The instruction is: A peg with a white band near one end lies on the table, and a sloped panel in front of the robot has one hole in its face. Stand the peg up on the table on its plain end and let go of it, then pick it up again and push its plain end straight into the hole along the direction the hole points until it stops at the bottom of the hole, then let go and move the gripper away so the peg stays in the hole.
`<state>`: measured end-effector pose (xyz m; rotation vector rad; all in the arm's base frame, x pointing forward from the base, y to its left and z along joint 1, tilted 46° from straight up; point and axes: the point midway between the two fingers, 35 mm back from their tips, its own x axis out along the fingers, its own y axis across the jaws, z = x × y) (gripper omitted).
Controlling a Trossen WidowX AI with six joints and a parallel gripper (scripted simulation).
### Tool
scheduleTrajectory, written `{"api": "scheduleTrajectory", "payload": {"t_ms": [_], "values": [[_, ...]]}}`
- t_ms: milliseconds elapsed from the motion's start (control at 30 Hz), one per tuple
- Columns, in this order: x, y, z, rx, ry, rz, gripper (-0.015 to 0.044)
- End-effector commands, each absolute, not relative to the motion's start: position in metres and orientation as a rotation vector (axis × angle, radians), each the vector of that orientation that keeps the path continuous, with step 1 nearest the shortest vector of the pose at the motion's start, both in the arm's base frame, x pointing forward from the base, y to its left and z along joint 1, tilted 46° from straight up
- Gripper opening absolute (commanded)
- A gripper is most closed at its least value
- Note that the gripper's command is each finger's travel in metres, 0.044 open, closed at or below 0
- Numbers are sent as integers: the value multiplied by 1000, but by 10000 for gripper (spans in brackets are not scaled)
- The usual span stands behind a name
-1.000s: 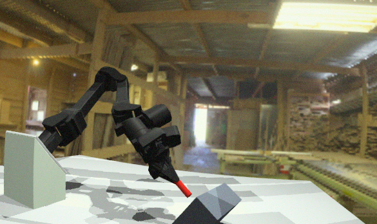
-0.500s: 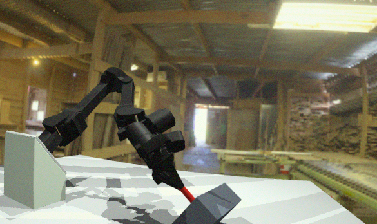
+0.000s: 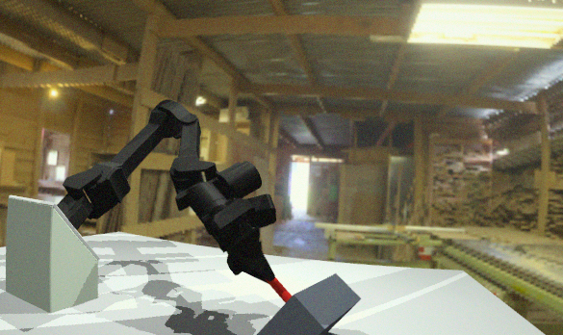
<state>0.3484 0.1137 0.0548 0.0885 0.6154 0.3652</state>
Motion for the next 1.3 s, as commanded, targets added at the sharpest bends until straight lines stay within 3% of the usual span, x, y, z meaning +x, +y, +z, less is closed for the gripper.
{"api": "scheduleTrajectory", "payload": {"t_ms": [0, 1267], "values": [[349, 114, 53, 88, 617, 366, 0], [368, 122, 39, 88, 616, 366, 0]]}}
